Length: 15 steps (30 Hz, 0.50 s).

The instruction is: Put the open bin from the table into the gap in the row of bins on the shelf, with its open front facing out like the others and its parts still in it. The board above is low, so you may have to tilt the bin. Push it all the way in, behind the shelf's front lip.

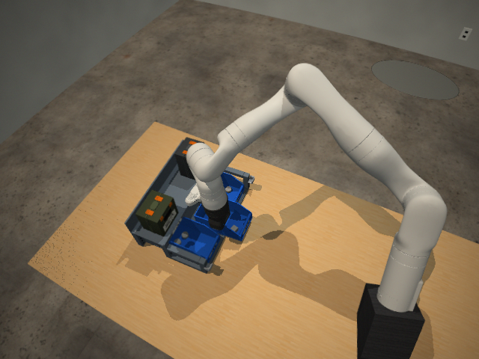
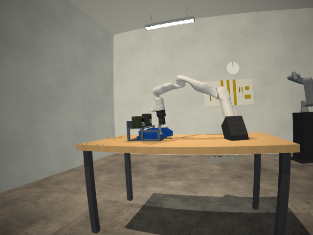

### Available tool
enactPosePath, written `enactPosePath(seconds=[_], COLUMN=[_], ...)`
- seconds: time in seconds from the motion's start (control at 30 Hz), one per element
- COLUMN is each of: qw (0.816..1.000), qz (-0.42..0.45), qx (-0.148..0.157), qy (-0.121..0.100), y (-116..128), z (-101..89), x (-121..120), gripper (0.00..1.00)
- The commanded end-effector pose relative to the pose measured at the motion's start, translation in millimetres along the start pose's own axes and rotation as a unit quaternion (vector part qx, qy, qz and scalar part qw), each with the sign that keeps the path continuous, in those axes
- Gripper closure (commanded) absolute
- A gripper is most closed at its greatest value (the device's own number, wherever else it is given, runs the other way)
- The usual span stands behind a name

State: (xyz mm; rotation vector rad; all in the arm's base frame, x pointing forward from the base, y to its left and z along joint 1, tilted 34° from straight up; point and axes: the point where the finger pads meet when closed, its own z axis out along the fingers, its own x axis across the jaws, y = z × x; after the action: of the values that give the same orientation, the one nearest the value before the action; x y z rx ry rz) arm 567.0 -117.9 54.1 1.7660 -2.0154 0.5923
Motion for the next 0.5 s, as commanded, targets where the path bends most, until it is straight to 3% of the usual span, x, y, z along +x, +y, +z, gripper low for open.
enactPosePath(seconds=[0.0, 0.47], qw=[1.0, 1.0], qz=[-0.003, -0.002], qx=[0.0, 0.003], qy=[0.0, 0.0], y=[-0.5, -8.6], z=[-0.7, -1.6], x=[-0.5, -0.5], gripper=[1.0, 1.0])
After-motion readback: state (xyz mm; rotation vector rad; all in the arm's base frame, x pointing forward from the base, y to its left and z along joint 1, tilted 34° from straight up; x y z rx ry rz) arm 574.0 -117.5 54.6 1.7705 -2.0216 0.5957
